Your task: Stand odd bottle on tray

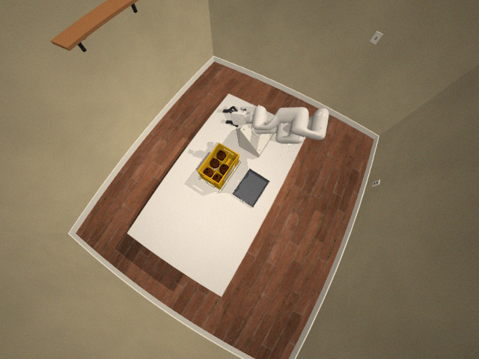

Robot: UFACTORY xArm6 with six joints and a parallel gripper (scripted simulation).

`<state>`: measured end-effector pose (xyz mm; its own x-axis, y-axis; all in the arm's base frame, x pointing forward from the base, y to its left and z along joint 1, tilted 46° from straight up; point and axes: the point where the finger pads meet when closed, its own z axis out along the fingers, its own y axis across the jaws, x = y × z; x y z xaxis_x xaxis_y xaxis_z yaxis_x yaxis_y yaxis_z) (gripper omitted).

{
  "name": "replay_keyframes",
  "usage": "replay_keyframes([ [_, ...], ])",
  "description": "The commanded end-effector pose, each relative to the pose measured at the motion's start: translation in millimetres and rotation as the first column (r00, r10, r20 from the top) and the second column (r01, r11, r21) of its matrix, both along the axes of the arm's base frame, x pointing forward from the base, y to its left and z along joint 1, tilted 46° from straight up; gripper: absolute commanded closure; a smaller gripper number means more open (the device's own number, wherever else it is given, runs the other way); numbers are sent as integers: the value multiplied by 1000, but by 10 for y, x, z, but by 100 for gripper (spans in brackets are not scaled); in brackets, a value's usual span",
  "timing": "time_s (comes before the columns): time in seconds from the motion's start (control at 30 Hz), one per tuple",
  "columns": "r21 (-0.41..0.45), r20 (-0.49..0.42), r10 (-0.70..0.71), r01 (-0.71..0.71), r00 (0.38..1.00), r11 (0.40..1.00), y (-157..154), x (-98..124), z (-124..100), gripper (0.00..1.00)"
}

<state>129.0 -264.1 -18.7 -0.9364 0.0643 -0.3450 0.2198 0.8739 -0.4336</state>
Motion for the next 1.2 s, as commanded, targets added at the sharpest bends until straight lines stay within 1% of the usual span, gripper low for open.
replay_keyframes([
  [0.0, -3, 1, 0, 0, 1000, 1000, -14, 5, 7, 0],
  [0.57, -3, 1, 0, 0, 1000, 1000, -15, 5, 7, 0],
  [0.67, 8, -1, -8, 8, 1000, 1000, -29, 17, -2, 0],
  [0.77, 48, -9, -36, 37, 999, 998, -81, 66, -34, 0],
  [0.83, 96, -19, -70, 72, 997, 993, -134, 132, -74, 0],
  [0.9, 161, -36, -115, 119, 993, 980, -190, 235, -128, 0],
  [0.93, 161, -36, -115, 119, 993, 980, -190, 235, -128, 0],
  [0.97, 200, -46, -141, 148, 989, 969, -216, 304, -160, 0],
  [1.0, 200, -46, -141, 148, 989, 969, -216, 304, -160, 0],
  [1.03, 235, -57, -165, 173, 985, 956, -233, 371, -189, 0],
  [1.1, 235, -57, -165, 173, 985, 956, -233, 371, -189, 0],
  [1.13, 280, -72, -193, 206, 979, 938, -248, 463, -226, 0],
  [1.17, 287, -74, -198, 211, 977, 934, -249, 479, -232, 0],
])
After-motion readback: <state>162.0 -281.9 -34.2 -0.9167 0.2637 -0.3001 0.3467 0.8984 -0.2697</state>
